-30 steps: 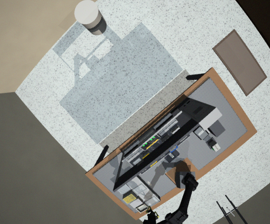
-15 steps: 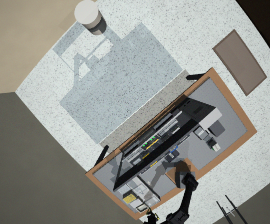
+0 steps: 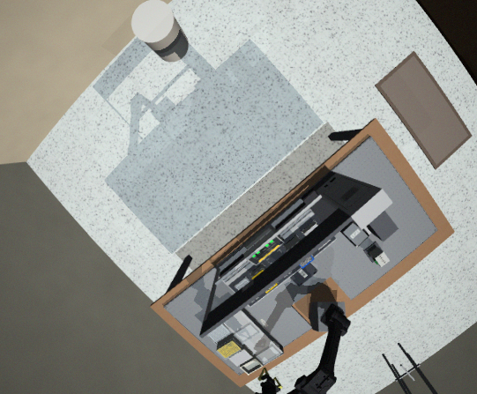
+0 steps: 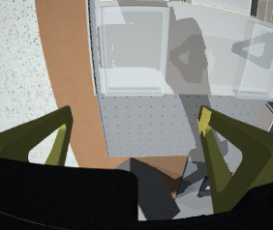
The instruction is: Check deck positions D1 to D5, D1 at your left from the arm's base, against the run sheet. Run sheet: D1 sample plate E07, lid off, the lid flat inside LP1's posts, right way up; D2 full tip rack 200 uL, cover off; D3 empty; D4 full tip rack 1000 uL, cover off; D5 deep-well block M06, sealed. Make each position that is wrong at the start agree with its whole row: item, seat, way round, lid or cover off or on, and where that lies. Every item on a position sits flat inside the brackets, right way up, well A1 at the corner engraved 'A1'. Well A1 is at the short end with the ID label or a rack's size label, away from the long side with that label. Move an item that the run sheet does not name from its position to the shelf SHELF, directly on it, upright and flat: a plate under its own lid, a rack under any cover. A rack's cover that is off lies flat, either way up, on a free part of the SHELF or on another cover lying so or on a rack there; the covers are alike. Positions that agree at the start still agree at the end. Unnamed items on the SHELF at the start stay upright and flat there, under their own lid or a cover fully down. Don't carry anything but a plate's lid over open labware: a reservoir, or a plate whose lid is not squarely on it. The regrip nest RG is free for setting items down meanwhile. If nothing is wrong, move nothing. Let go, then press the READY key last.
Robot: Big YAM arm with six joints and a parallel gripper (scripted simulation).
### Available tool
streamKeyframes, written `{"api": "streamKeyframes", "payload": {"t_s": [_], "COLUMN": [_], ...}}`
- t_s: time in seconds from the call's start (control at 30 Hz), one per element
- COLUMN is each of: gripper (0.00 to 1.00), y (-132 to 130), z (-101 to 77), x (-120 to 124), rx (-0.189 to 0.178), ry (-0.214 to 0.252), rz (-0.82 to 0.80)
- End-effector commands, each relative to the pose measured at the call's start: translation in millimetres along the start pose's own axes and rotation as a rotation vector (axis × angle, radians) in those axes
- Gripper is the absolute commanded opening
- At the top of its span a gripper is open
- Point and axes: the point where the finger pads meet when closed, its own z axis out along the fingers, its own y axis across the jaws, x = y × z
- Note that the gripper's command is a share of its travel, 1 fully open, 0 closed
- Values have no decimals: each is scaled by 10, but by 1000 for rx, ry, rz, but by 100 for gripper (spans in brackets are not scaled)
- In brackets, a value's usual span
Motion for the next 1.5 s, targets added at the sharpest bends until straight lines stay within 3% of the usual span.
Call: {"api": "streamKeyframes", "payload": {"t_s": [0.0,1.13,1.17,1.2,1.47], "gripper": [100,100,0,0,0], "y": [88,88,-32,-179,-597], "z": [-377,-377,-277,-235,-248], "x": [-288,-288,-61,-77,-22], "rx": [-15,-15,-10,-16,-5], "ry": [-98,-98,-73,-64,-41], "rz": [19,19,-17,-19,-187]}}
